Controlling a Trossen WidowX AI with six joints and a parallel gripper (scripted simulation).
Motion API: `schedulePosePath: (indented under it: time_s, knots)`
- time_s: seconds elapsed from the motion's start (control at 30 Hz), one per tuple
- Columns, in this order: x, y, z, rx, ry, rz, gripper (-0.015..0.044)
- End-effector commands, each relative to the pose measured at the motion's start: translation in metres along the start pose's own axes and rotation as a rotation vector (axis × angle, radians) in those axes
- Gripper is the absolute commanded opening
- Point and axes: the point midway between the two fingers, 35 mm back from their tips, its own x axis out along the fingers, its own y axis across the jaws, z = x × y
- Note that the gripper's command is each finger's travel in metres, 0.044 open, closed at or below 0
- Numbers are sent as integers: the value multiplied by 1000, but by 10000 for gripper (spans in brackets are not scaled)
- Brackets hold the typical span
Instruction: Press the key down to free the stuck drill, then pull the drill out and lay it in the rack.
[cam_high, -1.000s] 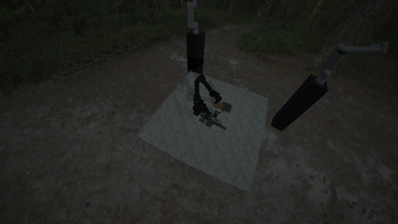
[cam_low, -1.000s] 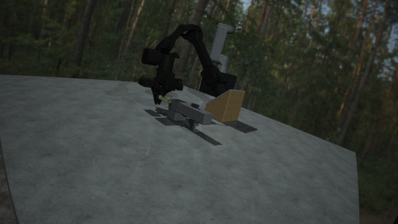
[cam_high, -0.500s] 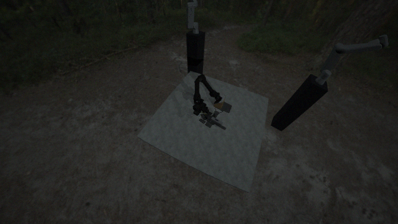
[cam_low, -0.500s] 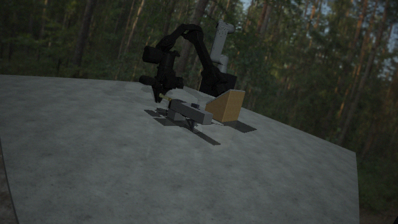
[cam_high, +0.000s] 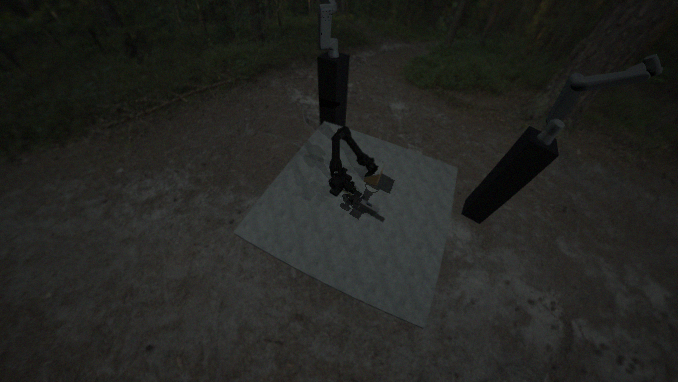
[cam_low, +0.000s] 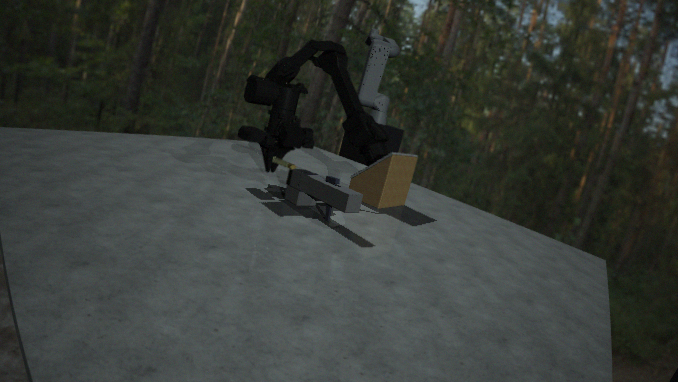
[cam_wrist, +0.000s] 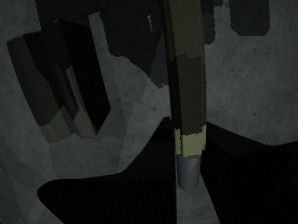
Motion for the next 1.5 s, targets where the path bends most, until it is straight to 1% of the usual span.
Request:
schedulePosePath:
  time_s: [0.0, 1.47]
  knots:
    - [-3, 0, 0, 2, -1, -3, 0]
    - [-23, 1, 4, 2, -2, -2, 0]
